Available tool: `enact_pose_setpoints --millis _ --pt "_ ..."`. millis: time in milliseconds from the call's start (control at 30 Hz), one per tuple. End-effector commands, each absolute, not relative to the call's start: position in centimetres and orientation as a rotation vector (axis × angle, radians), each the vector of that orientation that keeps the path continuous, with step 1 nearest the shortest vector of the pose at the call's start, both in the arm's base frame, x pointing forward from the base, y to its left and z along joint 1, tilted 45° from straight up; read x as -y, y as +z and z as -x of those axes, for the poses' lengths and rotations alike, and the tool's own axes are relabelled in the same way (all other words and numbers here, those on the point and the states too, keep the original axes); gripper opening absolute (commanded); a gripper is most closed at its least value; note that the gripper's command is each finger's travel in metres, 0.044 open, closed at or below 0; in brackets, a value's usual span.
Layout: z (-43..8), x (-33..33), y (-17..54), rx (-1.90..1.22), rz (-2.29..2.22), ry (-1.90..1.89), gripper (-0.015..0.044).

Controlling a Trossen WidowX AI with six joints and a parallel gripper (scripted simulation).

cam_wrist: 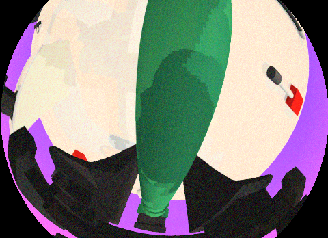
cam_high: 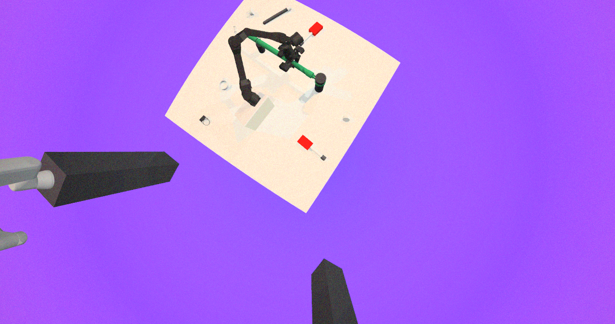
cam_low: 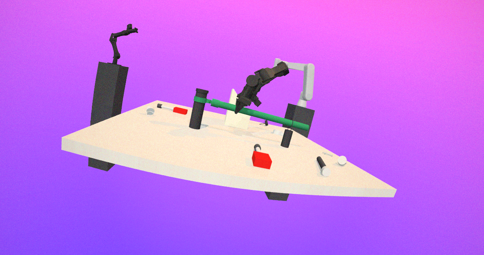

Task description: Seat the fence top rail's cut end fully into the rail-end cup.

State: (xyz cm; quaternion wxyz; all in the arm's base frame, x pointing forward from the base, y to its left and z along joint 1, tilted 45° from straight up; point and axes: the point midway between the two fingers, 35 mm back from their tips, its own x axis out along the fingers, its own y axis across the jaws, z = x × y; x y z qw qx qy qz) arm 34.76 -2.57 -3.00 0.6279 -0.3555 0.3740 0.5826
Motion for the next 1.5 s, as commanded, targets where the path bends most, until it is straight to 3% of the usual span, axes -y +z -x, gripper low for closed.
enact_pose_setpoints --millis 0,33,600,1067,1467 --pt "-34.8 2.6 -3.0 -0.858 0.814 1.335 0.0" --pt "-34.8 2.6 -3.0 -0.858 0.814 1.335 0.0" --pt "-34.7 2.4 0.3 -0.858 0.815 1.335 0.044" --pt "-34.0 4.6 6.6 -0.854 0.821 1.336 0.044" --pt "-34.0 4.6 6.6 -0.854 0.821 1.336 0.044"
